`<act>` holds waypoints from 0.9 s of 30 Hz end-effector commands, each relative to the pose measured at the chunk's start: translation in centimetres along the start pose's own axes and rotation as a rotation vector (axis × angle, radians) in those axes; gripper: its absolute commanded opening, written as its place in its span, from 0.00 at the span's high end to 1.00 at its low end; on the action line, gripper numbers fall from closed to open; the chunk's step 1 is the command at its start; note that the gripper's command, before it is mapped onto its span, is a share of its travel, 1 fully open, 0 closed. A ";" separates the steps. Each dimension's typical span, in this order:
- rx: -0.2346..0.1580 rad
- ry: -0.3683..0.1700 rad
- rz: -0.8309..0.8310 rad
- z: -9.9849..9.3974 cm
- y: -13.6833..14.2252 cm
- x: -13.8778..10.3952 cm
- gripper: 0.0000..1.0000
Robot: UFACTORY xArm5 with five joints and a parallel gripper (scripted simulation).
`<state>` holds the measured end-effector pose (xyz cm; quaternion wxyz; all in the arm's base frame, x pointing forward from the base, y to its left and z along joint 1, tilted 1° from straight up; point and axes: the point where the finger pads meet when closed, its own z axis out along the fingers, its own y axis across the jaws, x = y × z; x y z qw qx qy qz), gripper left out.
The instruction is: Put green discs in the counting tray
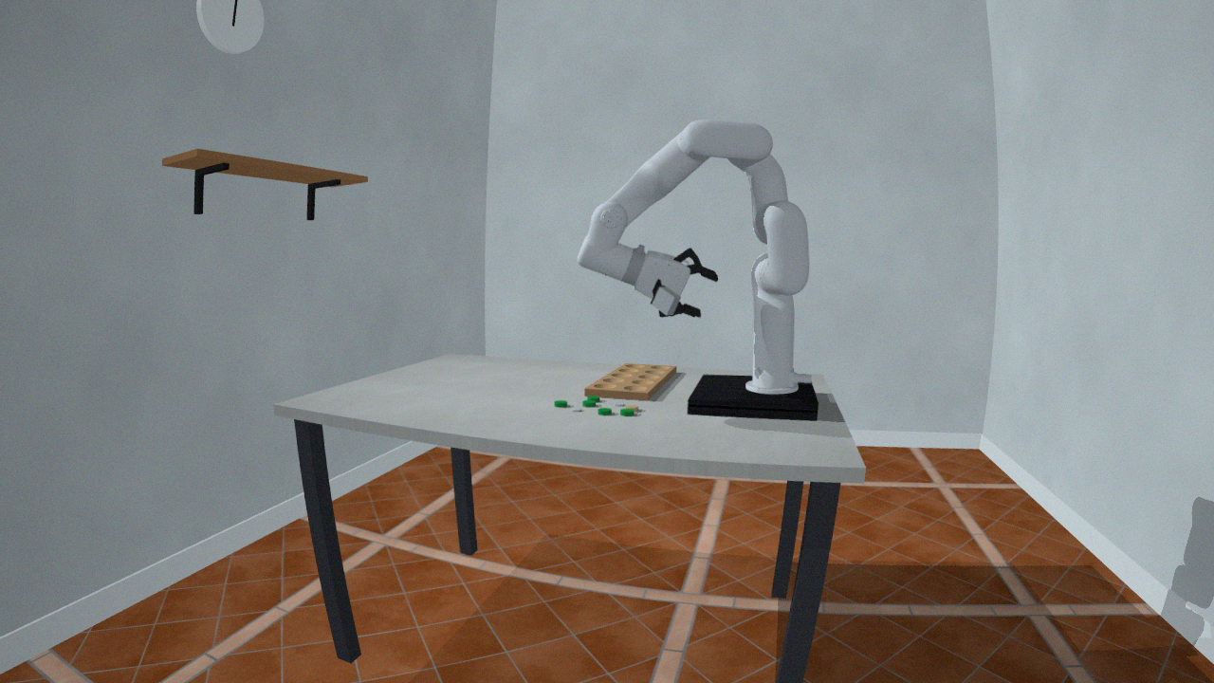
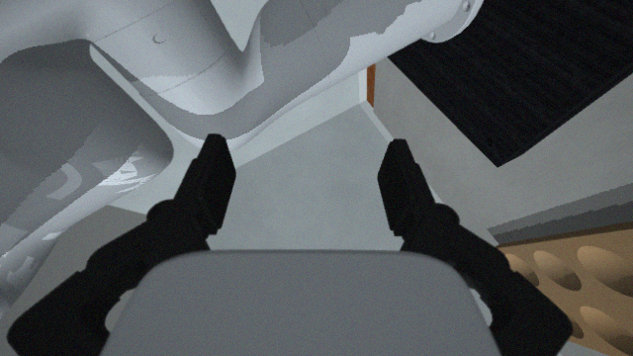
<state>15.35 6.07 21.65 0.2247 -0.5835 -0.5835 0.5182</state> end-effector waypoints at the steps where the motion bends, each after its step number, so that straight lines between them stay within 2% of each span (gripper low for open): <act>1: -0.002 0.001 0.000 -0.1 0.0 0.0 0.00; 17: -0.002 0.001 0.000 -0.1 0.0 0.0 0.00; 18: -0.003 0.001 0.000 -0.1 0.0 0.0 0.53; 21: -0.022 0.009 -0.024 -0.3 0.5 0.2 0.53; 23: -0.063 0.024 -0.073 -0.7 1.7 0.6 0.53; 25: -0.124 0.043 -0.144 -1.4 3.3 1.2 0.53; 27: -0.151 0.049 -0.174 -1.7 4.0 1.5 0.53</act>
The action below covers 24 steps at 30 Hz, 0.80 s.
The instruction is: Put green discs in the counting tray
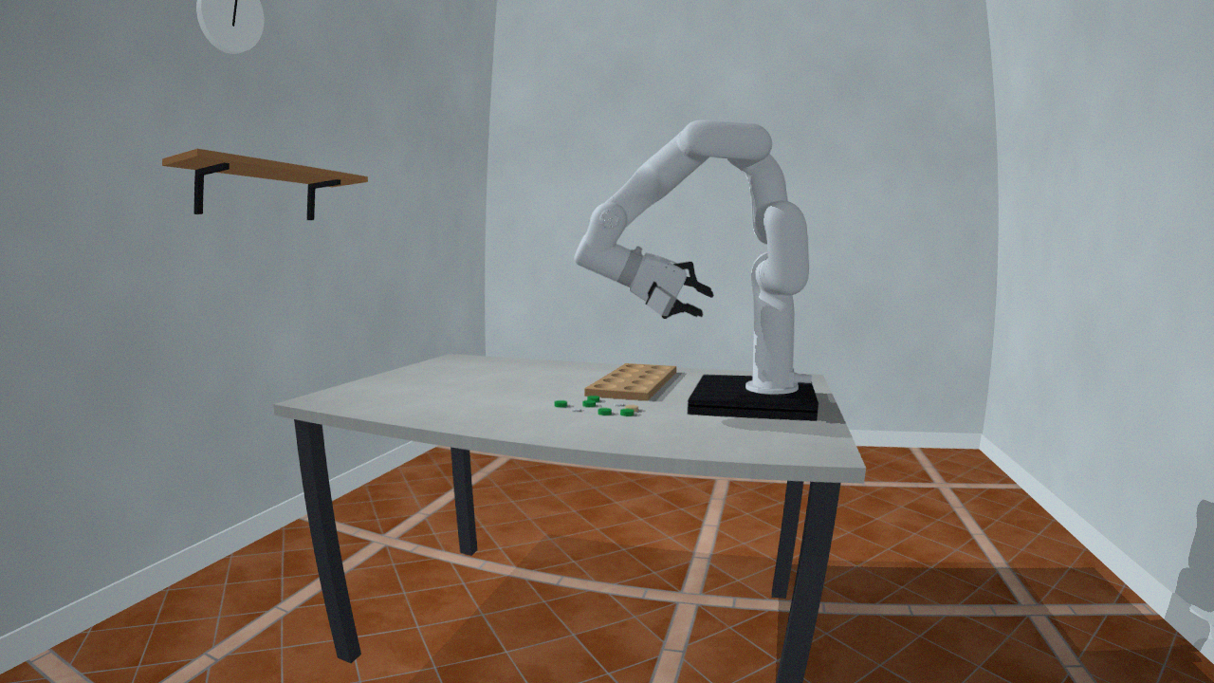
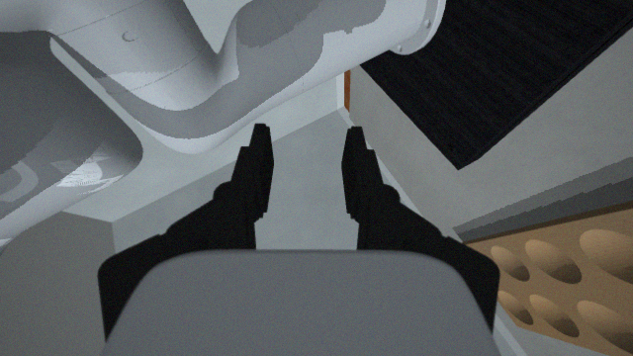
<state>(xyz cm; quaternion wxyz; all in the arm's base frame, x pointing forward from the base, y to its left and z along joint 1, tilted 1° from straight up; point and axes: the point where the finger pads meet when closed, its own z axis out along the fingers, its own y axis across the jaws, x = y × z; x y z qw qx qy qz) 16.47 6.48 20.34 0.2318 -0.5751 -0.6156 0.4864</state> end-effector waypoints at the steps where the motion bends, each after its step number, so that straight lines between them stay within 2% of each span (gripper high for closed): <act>1: -0.110 0.031 -0.125 -1.1 3.0 0.9 0.53; 5: -0.185 0.043 -0.208 -2.0 4.9 1.4 0.53; 7: -0.185 0.043 -0.208 -2.0 4.9 1.4 0.53; 8: -0.240 0.048 -0.269 -2.8 6.3 1.8 0.53; 11: -0.288 0.050 -0.320 -3.5 7.4 2.1 0.53; 22: -0.500 0.027 -0.536 -7.0 12.0 3.3 0.53; 24: -0.500 0.027 -0.536 -7.0 12.0 3.3 0.53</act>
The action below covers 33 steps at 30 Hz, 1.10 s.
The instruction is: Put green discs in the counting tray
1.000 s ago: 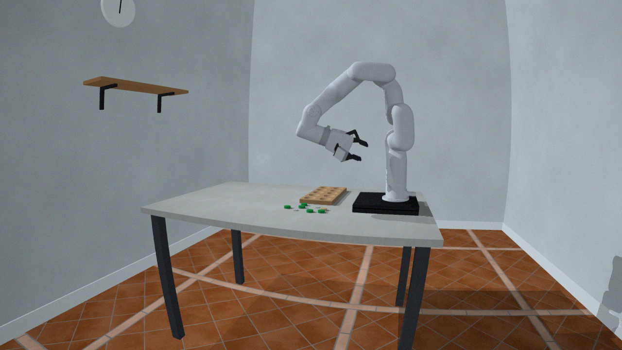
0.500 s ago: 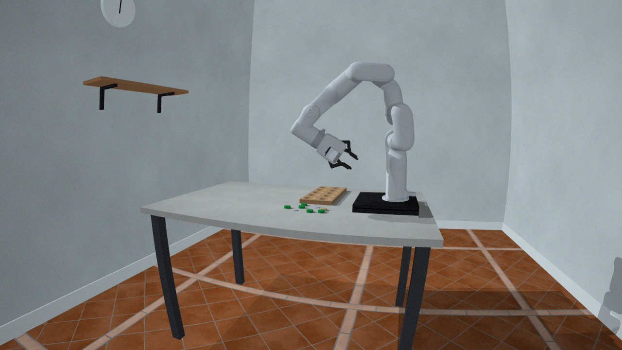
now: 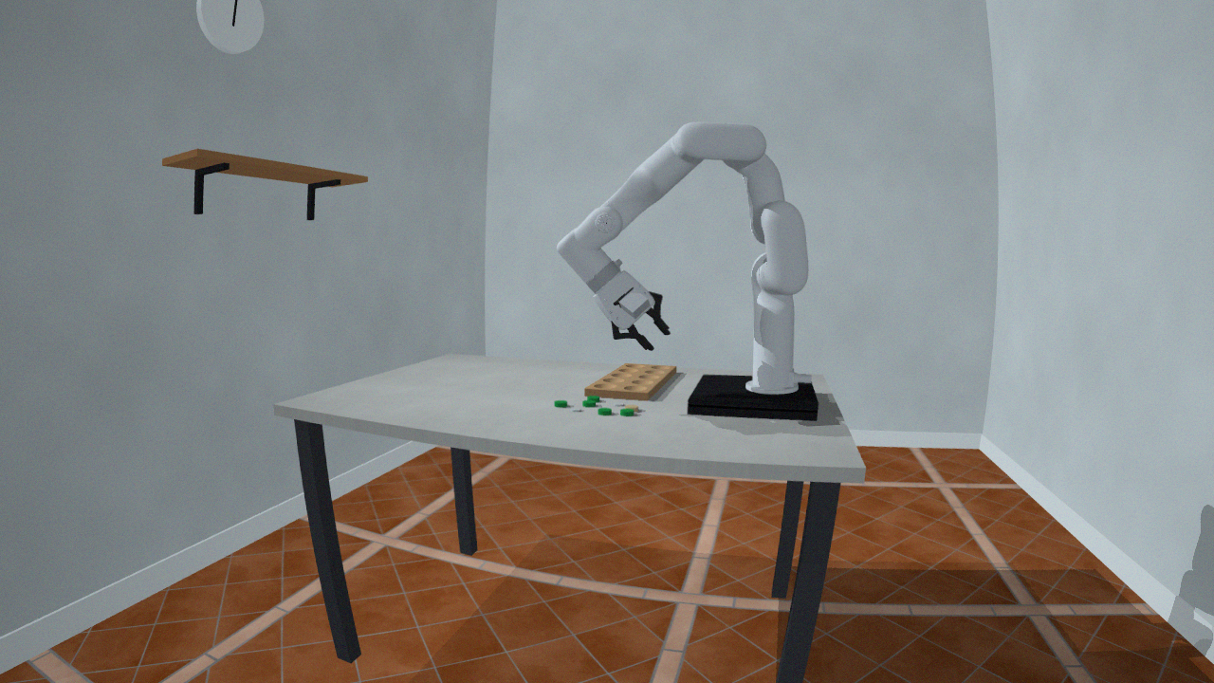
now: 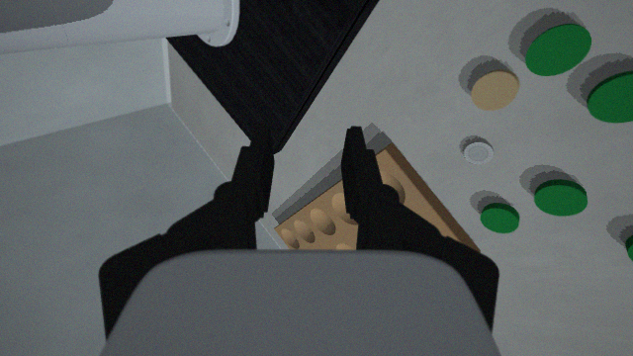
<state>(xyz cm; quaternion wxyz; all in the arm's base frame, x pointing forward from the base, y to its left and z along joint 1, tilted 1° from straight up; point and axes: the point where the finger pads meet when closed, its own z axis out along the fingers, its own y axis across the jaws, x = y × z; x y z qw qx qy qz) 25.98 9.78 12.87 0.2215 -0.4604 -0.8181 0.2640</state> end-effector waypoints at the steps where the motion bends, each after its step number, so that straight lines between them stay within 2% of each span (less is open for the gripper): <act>1: -0.112 -0.026 -0.124 -0.8 3.2 -0.7 0.53; 15: -0.342 -0.134 -0.395 -4.0 9.4 -2.2 0.53; 17: -0.342 -0.134 -0.395 -4.0 9.4 -2.2 0.53; 18: -0.388 -0.167 -0.452 -4.9 10.6 -2.5 0.53; 23: -0.457 -0.223 -0.538 -6.3 12.4 -3.0 0.53; 32: -0.581 -0.356 -0.702 -9.5 15.6 -4.0 0.53; 33: -0.581 -0.356 -0.702 -9.5 15.6 -4.0 0.53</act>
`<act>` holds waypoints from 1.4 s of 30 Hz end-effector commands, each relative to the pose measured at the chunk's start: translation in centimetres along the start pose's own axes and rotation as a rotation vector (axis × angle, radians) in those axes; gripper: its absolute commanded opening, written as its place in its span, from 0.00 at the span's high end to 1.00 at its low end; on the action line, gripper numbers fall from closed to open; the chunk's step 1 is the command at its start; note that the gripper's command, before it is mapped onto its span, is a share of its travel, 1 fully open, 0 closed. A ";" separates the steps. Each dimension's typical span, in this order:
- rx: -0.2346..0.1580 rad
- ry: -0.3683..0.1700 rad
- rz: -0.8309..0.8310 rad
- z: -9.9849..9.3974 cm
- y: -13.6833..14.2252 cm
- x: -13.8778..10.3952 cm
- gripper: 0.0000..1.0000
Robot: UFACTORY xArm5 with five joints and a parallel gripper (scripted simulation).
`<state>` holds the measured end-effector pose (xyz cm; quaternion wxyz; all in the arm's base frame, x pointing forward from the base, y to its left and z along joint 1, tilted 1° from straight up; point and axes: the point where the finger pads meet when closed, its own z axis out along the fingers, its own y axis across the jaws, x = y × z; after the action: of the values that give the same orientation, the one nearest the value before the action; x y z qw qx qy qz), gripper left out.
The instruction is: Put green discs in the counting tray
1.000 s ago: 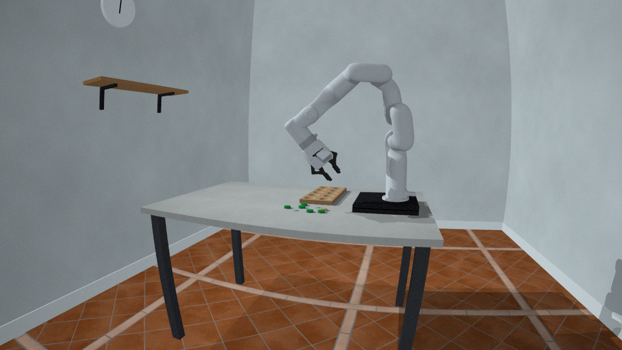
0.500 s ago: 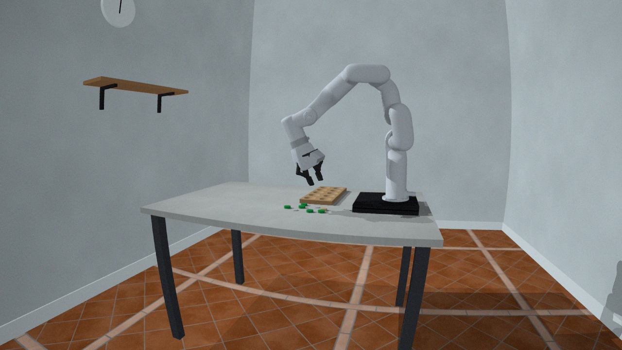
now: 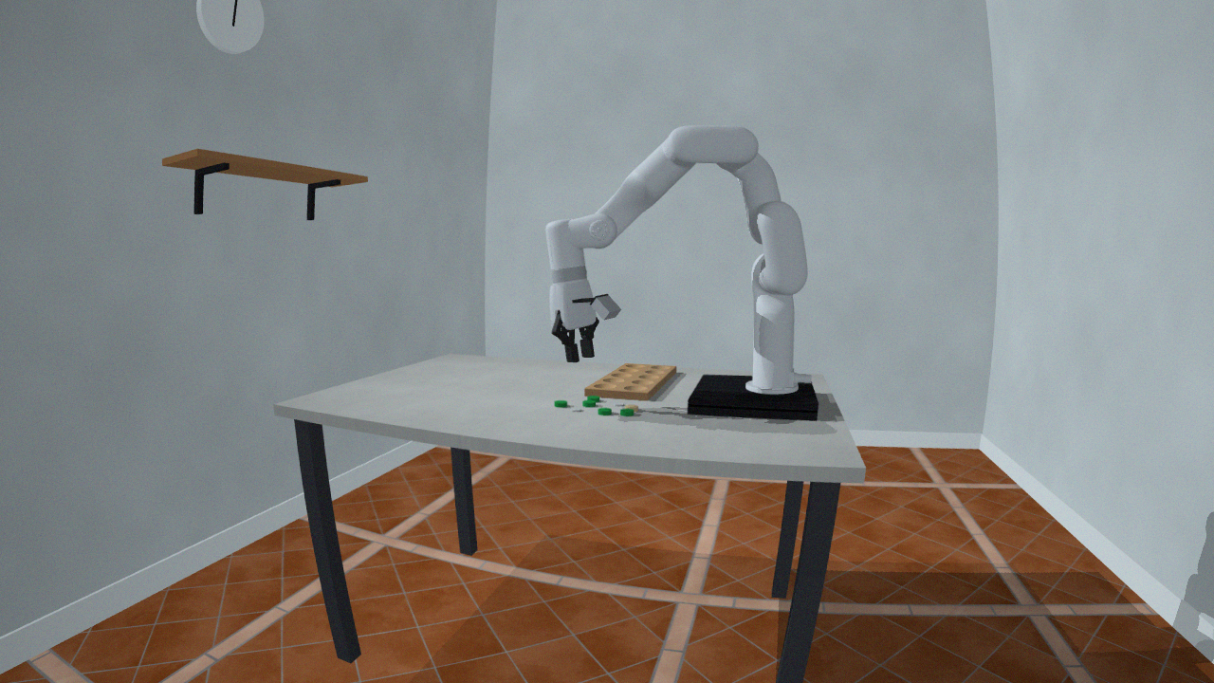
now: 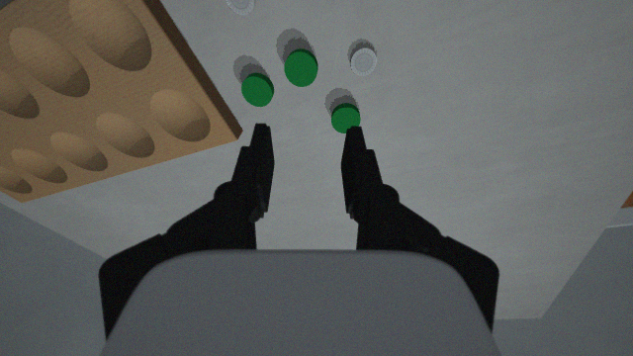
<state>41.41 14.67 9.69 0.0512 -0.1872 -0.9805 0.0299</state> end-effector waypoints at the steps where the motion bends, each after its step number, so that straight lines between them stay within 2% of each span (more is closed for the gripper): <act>1: -0.051 -0.064 -0.082 -0.3 1.4 -1.7 0.53; 5: -0.085 -0.113 -0.147 -0.8 2.3 -3.0 0.53; 13: -0.086 -0.116 -0.150 -0.5 2.4 -3.1 0.53; 16: -0.086 -0.115 -0.150 2.5 2.9 -3.5 0.53; 18: -0.086 -0.115 -0.150 2.5 2.9 -3.5 0.53; 20: -0.086 -0.115 -0.151 5.0 3.2 -3.8 0.53; 27: -0.086 -0.115 -0.151 9.0 3.6 -4.2 0.53; 42: -0.086 -0.115 -0.151 9.1 3.6 -4.2 0.53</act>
<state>45.46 16.02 -0.08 -0.0101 -0.1130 -0.9935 -0.0049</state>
